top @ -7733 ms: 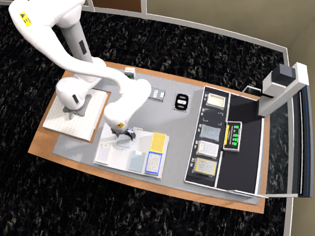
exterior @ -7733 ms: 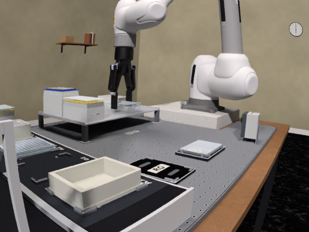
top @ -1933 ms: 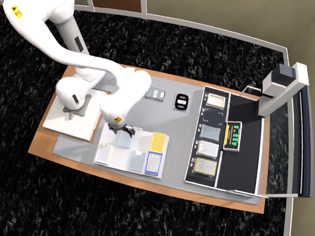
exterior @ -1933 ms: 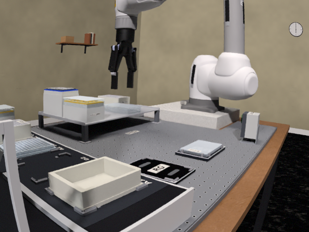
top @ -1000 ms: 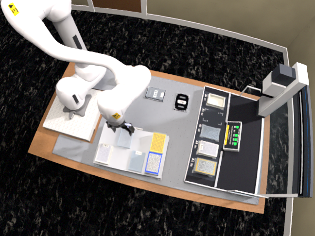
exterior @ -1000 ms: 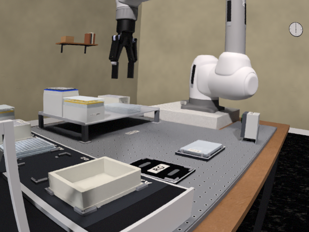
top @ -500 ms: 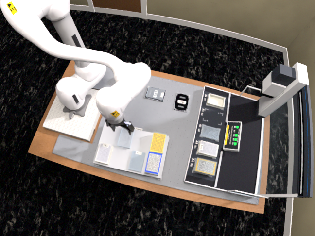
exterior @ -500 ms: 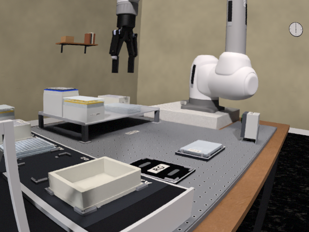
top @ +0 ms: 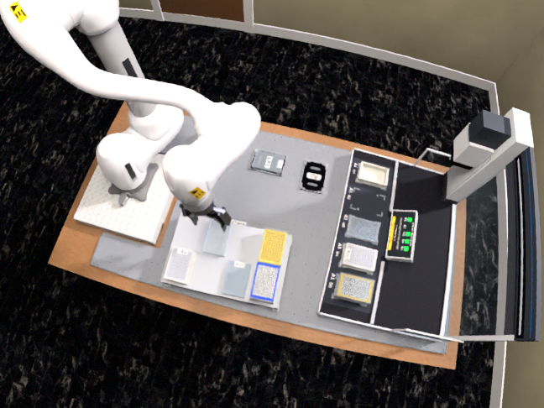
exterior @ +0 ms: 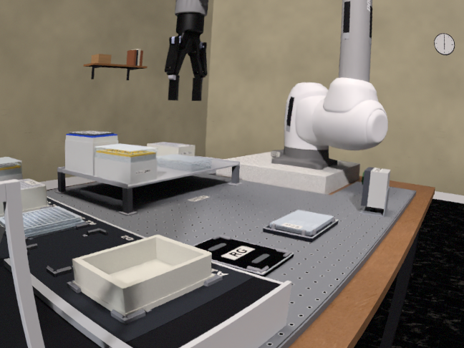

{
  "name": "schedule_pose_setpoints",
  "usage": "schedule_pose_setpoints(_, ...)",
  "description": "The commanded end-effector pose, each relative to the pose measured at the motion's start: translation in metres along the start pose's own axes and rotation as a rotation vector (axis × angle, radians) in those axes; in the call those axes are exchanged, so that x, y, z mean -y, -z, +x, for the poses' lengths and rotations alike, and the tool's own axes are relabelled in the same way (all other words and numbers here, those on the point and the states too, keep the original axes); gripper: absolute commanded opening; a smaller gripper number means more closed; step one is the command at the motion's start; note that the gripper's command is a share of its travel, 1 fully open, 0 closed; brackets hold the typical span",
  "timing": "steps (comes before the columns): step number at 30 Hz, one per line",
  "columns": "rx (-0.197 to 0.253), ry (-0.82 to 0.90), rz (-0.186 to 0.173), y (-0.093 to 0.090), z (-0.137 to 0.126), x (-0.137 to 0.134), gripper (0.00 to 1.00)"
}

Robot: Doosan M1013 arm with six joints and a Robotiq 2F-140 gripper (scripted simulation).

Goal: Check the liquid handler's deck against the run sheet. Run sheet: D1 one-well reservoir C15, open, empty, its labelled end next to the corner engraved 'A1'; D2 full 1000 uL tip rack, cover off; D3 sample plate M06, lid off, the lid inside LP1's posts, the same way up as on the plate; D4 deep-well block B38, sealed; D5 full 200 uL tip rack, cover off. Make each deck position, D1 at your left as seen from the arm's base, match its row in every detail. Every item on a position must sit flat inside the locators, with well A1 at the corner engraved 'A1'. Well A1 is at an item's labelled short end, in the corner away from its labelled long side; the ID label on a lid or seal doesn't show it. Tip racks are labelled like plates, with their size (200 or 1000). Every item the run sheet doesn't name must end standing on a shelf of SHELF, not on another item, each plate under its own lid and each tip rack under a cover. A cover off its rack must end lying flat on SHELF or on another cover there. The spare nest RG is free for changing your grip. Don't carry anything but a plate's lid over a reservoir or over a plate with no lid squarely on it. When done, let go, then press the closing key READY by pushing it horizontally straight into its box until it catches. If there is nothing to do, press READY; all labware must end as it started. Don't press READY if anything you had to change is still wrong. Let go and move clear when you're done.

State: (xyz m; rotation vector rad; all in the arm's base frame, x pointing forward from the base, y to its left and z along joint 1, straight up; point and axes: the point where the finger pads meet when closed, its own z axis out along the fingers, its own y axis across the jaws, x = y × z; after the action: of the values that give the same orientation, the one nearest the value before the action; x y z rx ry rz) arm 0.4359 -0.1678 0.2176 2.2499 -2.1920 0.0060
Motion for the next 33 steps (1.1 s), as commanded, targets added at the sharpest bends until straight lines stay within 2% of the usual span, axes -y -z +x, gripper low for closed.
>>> schedule_pose_setpoints(1, 0.0, 0.0, 0.001, 0.003, 0.0, 0.0, 0.67)
schedule_pose_setpoints(33, 0.0, 0.0, 0.001, 0.051, 0.0, 0.0, 0.67)
